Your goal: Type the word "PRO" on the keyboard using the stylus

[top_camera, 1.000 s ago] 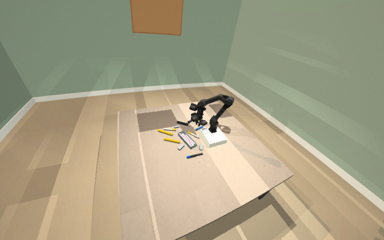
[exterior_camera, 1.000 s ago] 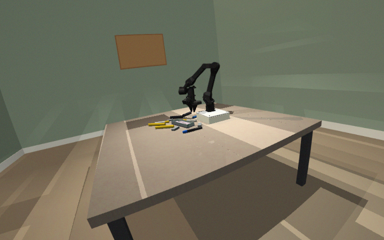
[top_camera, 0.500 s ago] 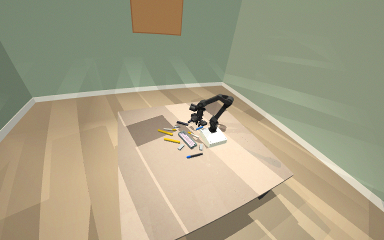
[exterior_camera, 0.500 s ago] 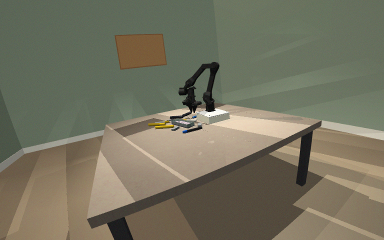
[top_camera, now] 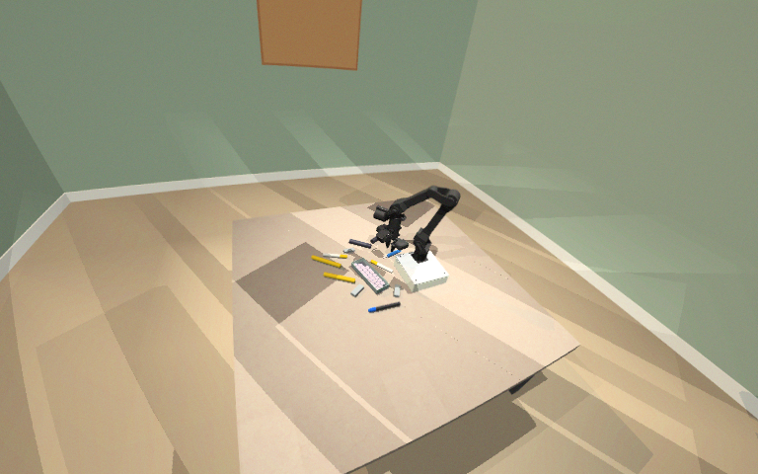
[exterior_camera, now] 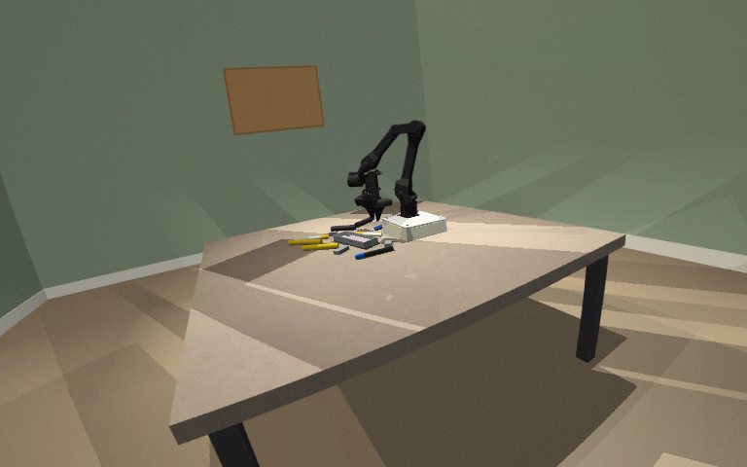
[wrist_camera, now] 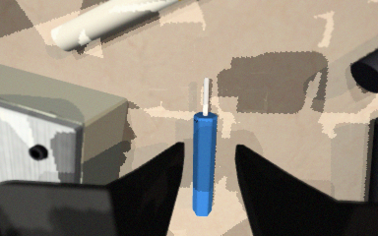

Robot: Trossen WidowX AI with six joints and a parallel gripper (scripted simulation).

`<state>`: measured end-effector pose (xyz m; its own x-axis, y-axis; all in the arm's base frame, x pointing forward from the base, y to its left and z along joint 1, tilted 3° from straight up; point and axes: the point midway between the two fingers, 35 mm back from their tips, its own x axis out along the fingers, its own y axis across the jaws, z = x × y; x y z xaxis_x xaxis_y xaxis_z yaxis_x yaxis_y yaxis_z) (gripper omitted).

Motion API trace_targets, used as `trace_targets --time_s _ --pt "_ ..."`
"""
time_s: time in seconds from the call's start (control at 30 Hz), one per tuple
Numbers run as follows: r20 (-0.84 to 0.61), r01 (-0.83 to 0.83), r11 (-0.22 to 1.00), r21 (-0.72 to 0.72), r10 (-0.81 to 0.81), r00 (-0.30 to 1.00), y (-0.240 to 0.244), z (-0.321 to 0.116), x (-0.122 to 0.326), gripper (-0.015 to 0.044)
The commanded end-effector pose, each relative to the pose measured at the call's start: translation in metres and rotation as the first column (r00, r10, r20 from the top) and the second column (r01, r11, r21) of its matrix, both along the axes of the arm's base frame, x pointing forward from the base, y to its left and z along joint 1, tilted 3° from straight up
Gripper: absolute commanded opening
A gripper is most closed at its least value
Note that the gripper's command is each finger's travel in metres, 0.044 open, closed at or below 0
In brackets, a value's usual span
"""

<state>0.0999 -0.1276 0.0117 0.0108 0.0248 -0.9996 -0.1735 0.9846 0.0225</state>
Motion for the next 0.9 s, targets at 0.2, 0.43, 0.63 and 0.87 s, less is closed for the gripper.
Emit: trace_targets --time_s 0.2,0.43,0.63,0.87 --pt "-0.011 -0.001 1.0 0.008 0.001 1.0 0.002 -0.007 -0.002 0.015" --pt "-0.011 -0.001 1.0 0.008 0.001 1.0 0.003 -0.01 -0.002 0.015" --pt "-0.011 -0.001 1.0 0.008 0.001 1.0 0.003 -0.013 -0.002 0.015" --pt "-0.011 -0.001 1.0 0.008 0.001 1.0 0.003 -0.015 -0.002 0.015"
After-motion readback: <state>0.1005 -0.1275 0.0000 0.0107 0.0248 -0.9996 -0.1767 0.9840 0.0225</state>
